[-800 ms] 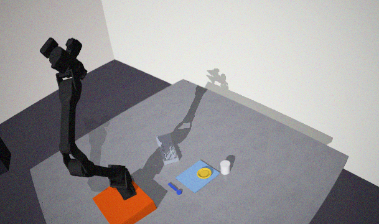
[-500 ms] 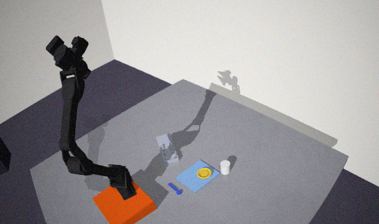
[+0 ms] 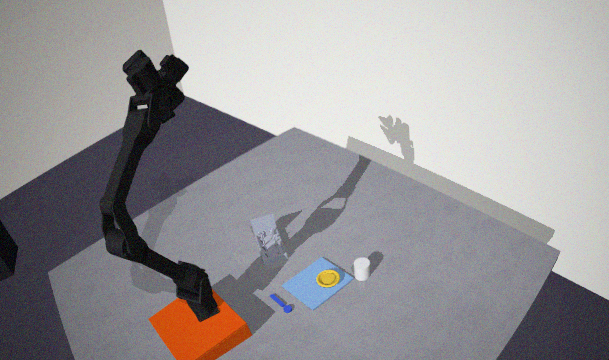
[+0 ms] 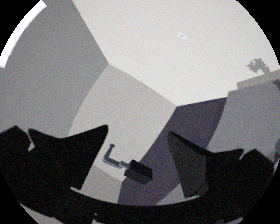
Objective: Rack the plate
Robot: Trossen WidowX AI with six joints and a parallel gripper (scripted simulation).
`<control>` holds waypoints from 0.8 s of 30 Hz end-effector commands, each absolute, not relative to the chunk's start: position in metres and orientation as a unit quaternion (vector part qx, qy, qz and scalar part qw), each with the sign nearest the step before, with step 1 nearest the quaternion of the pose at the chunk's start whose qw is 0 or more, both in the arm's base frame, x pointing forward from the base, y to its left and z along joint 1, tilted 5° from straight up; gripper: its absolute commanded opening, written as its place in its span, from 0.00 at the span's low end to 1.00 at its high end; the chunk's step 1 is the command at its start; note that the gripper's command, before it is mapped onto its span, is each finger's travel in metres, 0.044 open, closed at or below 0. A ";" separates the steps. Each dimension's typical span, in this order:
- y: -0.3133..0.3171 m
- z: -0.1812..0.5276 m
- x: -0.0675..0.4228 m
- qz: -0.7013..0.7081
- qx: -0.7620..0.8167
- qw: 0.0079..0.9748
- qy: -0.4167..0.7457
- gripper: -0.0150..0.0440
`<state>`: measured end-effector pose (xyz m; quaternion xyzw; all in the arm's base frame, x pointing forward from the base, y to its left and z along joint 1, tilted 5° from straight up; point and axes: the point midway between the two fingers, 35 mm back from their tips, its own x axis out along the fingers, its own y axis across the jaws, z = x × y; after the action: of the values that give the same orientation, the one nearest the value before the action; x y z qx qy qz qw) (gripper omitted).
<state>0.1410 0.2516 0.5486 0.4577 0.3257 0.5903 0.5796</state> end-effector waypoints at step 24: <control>0.193 0.379 0.345 0.274 0.347 0.822 0.359 0.93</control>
<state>0.3315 0.2050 0.3949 0.3637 0.3493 0.3025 0.8088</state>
